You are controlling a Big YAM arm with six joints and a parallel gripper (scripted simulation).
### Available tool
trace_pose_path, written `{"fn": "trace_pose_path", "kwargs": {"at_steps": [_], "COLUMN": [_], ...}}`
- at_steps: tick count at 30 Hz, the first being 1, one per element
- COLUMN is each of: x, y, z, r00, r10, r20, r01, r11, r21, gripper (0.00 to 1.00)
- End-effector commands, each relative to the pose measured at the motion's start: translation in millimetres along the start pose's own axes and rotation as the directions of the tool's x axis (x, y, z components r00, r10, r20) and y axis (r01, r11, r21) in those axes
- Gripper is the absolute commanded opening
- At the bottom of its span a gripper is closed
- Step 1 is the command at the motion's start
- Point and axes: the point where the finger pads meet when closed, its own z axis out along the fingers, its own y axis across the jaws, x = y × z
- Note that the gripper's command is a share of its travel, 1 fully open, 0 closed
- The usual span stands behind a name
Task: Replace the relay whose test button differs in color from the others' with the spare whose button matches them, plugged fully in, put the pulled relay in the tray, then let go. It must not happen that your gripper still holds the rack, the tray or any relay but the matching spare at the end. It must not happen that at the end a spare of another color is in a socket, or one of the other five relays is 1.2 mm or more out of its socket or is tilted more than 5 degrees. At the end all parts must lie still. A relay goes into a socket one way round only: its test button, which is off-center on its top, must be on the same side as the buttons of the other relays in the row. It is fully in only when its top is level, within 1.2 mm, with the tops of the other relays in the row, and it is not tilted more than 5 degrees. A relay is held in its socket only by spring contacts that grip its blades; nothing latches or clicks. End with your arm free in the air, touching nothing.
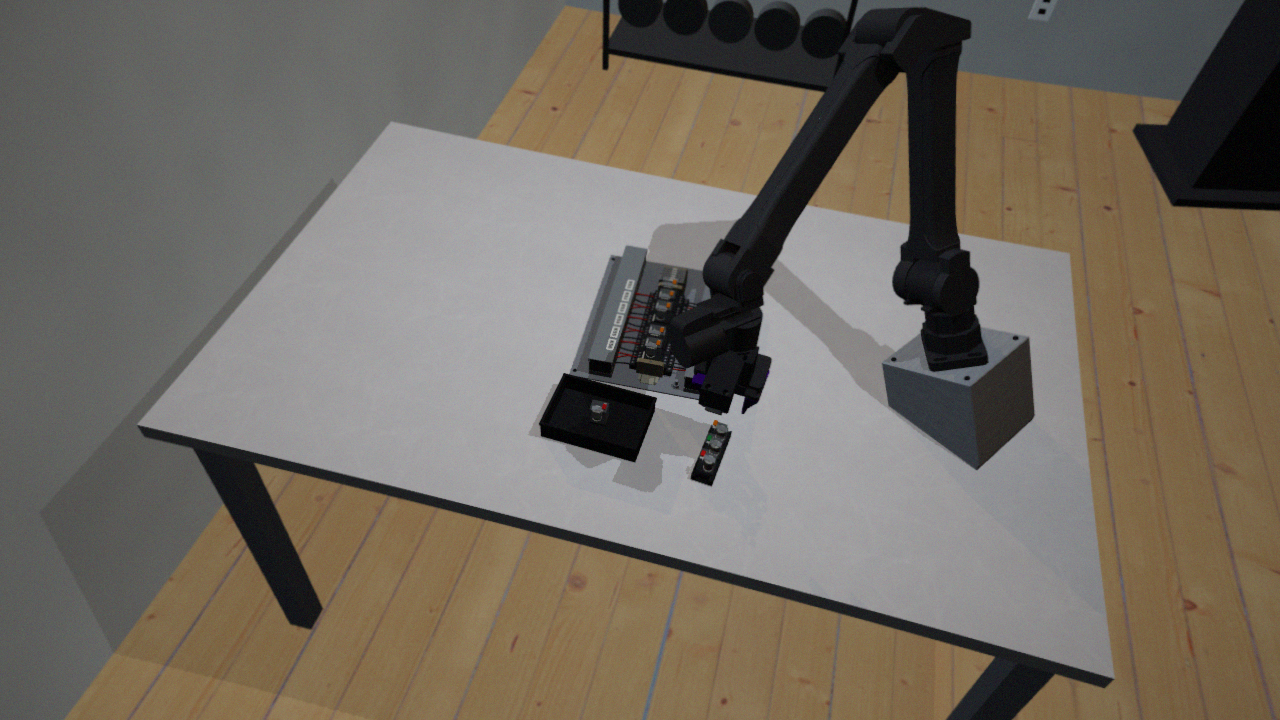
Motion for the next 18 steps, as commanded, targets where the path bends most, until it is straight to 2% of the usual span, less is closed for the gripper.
{"fn": "trace_pose_path", "kwargs": {"at_steps": [1,18], "x": [-12.2,-3.8], "y": [-20.8,-8.5], "z": [-10.8,-4.0], "r00": [0.999,1.000], "r10": [0.012,-0.007], "r20": [0.031,0.003], "r01": [-0.013,0.007], "r11": [1.000,1.000], "r21": [0.023,-0.001], "gripper": [0.59,0.59]}}
